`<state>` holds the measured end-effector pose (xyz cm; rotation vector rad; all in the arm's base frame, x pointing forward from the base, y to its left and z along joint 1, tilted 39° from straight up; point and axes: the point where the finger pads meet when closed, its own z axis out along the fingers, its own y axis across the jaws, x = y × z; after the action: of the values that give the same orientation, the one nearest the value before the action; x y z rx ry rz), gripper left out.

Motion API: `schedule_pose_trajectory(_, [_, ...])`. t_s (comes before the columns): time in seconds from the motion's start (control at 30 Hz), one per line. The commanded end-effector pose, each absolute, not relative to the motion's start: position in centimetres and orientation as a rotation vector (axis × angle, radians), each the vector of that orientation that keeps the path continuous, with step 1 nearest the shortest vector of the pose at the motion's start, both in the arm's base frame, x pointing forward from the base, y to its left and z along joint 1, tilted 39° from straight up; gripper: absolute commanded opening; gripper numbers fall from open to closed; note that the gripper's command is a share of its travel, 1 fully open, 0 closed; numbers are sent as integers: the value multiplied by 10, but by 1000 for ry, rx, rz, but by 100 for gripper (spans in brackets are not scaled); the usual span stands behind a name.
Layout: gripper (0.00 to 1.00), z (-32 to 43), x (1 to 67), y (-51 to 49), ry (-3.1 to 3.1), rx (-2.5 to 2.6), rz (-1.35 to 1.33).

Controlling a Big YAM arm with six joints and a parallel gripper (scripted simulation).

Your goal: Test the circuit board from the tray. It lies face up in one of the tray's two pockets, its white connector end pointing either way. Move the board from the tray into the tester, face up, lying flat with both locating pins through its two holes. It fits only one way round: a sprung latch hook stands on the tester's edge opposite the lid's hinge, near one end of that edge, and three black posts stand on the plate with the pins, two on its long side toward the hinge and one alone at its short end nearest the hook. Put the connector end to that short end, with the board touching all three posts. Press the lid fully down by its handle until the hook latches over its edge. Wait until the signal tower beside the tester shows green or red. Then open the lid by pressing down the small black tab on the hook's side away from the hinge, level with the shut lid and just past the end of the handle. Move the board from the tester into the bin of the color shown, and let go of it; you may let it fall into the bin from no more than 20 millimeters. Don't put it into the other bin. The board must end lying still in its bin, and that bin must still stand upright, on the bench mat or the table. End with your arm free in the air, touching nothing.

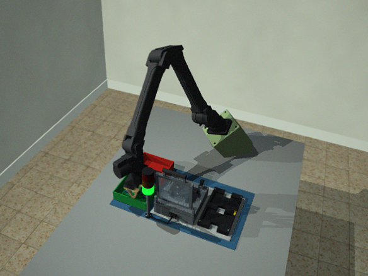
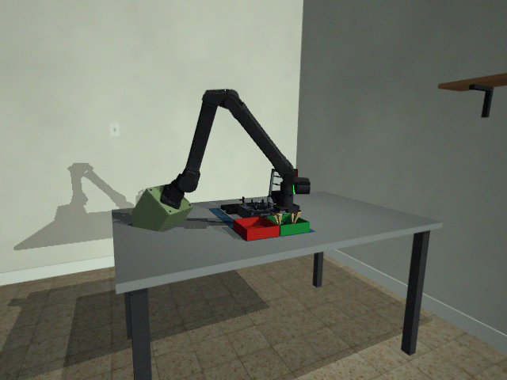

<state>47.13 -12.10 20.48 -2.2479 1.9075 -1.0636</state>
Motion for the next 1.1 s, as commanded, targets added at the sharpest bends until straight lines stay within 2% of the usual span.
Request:
schedule_pose_trajectory(0.0, [72,199,476,-127,1912,-2254,-1059])
schedule_pose_trajectory(1.07, [72,197,476,-128,1913,-2256,-1056])
